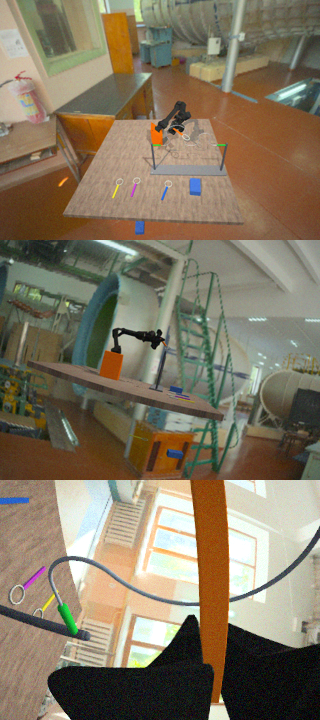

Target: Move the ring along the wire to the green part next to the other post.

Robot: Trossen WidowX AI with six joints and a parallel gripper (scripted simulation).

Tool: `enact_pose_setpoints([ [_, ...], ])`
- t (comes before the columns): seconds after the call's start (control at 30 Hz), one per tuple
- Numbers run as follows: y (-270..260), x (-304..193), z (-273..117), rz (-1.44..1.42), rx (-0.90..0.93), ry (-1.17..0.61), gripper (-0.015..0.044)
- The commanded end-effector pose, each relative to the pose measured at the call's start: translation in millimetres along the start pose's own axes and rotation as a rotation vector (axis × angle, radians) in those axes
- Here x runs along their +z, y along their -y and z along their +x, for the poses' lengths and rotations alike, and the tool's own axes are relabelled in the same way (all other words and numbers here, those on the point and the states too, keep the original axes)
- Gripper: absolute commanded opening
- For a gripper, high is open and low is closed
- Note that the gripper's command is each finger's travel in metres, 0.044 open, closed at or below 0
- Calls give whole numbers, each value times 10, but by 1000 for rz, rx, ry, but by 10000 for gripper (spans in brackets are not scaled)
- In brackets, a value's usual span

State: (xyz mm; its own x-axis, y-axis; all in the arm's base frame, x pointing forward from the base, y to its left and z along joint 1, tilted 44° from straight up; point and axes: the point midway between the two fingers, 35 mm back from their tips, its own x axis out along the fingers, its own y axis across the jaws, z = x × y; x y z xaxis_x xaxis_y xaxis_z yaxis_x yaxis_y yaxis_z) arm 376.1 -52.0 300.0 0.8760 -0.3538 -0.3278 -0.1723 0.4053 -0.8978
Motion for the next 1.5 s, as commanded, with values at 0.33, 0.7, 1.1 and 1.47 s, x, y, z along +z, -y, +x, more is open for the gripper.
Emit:
enact_pose_setpoints([
  [0.33,-34,10,5,145,75,18,-150],
  [0.7,-85,19,7,264,141,32,-150],
  [1.1,-139,37,5,394,213,48,-150],
  [1.47,-186,58,0,514,279,62,-150],
])
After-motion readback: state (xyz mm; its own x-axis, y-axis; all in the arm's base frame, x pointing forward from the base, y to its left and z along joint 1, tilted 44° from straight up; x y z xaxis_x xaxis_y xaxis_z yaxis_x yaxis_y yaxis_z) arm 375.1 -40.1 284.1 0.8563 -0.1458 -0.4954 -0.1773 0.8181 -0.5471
